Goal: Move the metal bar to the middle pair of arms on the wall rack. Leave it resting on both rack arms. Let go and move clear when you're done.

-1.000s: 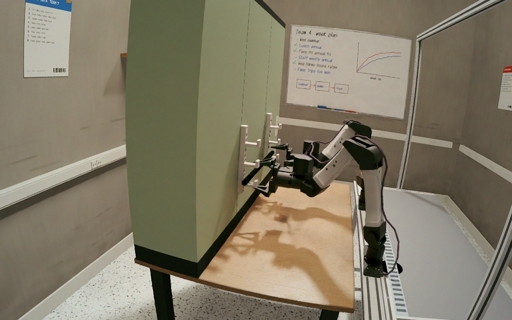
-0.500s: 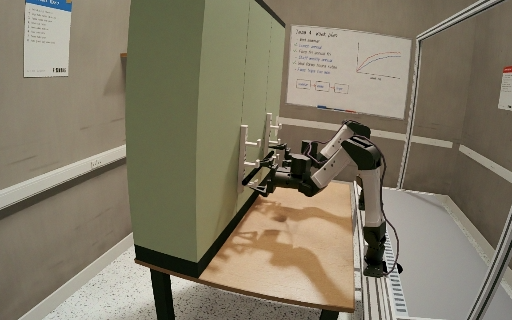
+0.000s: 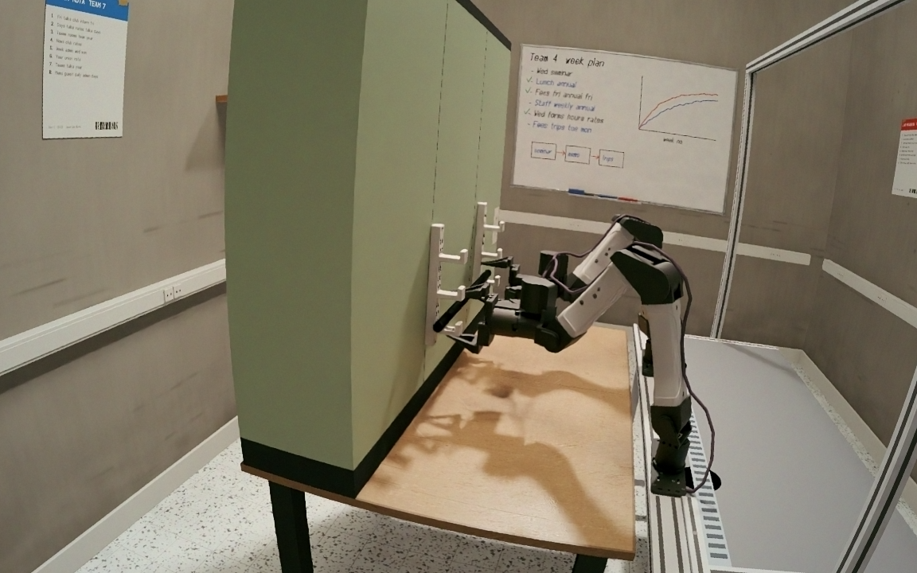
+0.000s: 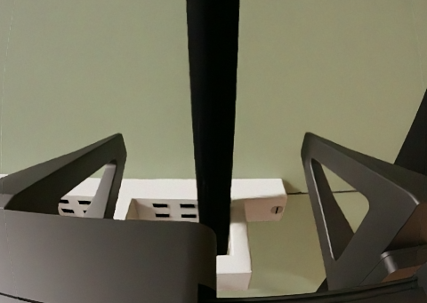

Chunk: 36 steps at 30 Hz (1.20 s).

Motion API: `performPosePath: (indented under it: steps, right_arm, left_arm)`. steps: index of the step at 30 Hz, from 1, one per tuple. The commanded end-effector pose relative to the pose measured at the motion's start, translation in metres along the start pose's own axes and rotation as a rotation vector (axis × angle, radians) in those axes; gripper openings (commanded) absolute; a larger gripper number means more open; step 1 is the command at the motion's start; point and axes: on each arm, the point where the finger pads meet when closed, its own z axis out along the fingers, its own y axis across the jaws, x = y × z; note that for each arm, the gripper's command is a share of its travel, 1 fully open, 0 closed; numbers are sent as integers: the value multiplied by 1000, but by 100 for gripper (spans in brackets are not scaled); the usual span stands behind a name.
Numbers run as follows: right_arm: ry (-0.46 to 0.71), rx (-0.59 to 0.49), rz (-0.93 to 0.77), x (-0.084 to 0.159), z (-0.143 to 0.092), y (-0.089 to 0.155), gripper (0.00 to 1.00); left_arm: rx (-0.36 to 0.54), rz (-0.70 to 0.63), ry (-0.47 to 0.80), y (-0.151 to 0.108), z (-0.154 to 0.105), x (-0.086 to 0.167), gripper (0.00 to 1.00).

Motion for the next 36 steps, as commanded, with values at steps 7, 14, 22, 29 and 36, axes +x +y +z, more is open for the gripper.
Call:
performPosePath:
  steps: [7, 14, 22, 29, 36]
  right_arm:
    - [0, -11, 0, 3, 12, 4, 100]
    - [1, -11, 1, 3, 12, 4, 100]
    - [0, -11, 3, 3, 12, 4, 100]
    - [0, -10, 4, 3, 12, 4, 96]
    - [0, -10, 6, 2, 12, 4, 80]
  left_arm:
    - [-1, 0, 1, 1, 9, 0, 100]
    - [-1, 0, 1, 1, 10, 0, 100]
    - [-2, 0, 2, 1, 11, -1, 100]
    - [-2, 0, 3, 1, 12, -1, 96]
    - [-2, 0, 3, 1, 12, 0, 80]
